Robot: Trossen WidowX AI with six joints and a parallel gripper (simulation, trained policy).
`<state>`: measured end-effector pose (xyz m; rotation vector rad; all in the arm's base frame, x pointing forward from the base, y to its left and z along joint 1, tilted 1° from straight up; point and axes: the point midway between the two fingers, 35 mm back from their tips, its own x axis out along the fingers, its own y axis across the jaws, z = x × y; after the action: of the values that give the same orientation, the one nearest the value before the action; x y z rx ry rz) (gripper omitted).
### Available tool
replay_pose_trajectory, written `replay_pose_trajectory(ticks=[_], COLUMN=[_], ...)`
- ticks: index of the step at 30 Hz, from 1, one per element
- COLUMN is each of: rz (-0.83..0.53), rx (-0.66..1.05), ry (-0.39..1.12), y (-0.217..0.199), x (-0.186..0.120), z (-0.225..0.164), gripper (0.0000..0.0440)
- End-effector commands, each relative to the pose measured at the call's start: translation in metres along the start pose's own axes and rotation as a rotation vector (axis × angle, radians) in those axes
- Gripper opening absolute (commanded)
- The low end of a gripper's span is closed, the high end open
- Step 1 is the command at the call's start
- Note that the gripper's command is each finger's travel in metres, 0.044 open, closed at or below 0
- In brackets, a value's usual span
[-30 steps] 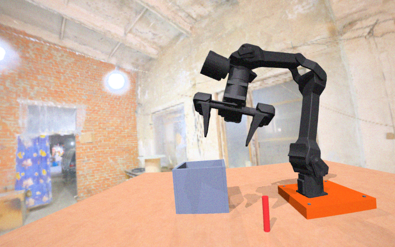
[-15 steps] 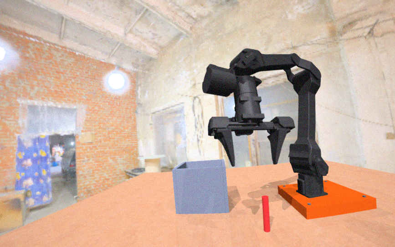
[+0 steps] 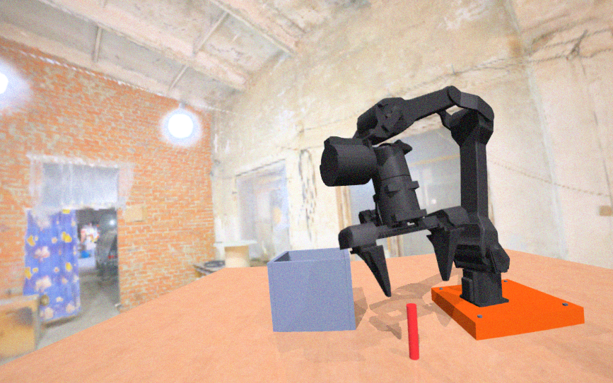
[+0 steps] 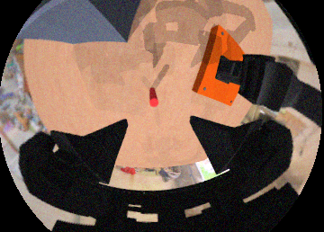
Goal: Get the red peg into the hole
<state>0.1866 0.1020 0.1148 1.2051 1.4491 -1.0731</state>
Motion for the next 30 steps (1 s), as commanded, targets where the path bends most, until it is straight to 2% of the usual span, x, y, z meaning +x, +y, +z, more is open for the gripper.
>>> replay_pose_trajectory(ticks=[1, 11, 15, 19, 30], rz=[-0.019, -0.043, -0.043, -0.038, -0.033], rx=[-0.005, 0.006, 0.009, -0.002, -0.060], ry=[-0.010, -0.031, -0.042, -0.046, -0.043], y=[-0.002, -0.006, -0.006, -0.004, 0.006], x=[0.011, 0.044, 0.054, 0.063, 0.071], z=[0.004, 0.017, 0.020, 0.021, 0.021], gripper=[0.0440, 0.0440, 0.0423, 0.0350, 0.0070])
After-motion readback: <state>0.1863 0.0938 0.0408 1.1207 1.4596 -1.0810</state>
